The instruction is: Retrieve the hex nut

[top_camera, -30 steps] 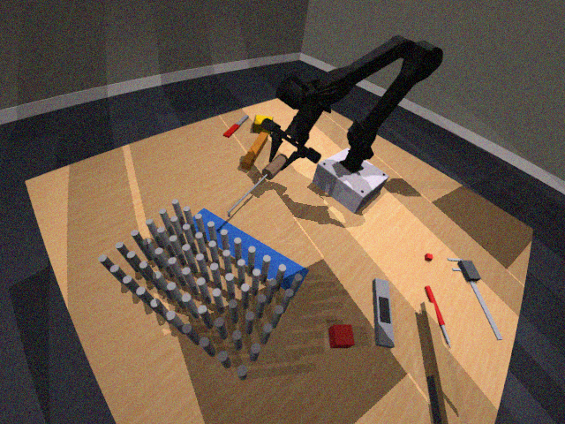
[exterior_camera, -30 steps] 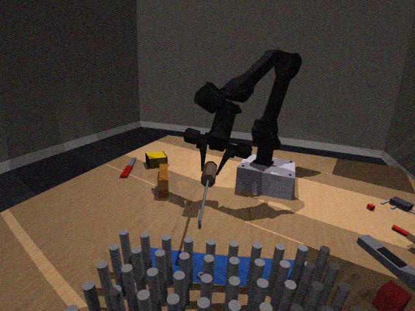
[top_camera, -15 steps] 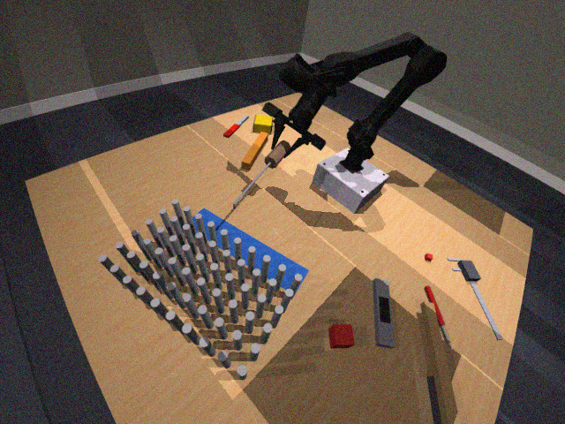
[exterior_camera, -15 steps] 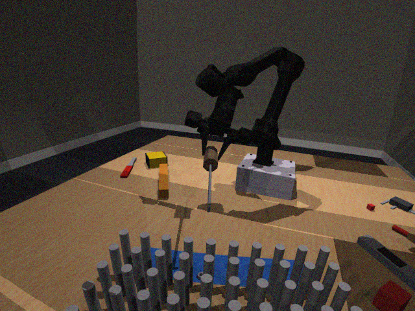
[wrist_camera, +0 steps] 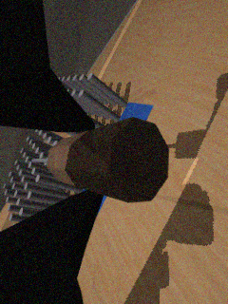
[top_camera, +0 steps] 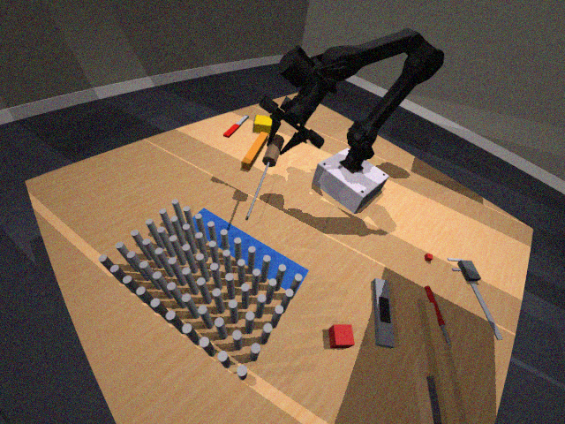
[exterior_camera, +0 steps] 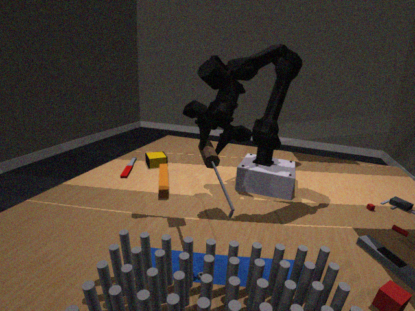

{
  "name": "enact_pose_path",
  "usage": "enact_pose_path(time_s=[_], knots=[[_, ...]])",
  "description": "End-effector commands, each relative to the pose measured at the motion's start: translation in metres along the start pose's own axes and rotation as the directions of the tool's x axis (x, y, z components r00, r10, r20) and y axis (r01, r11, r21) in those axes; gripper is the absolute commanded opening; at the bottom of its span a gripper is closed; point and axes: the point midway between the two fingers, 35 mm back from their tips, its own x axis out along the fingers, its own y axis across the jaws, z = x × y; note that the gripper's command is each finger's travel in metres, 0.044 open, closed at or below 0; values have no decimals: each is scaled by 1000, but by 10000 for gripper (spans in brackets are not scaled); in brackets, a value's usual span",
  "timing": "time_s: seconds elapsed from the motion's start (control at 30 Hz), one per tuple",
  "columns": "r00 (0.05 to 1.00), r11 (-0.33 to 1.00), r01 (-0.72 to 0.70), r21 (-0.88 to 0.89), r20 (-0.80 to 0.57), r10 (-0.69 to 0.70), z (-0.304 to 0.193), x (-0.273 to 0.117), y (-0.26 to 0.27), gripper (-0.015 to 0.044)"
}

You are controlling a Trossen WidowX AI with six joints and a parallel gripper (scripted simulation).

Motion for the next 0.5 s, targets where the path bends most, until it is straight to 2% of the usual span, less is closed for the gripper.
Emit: enact_pose_path(time_s=[0.0,0.47], knots=[[1000,994,-6,-112,19,8,-2,-1,8,0],[994,847,57,-529,114,5,5,2,30,0]])
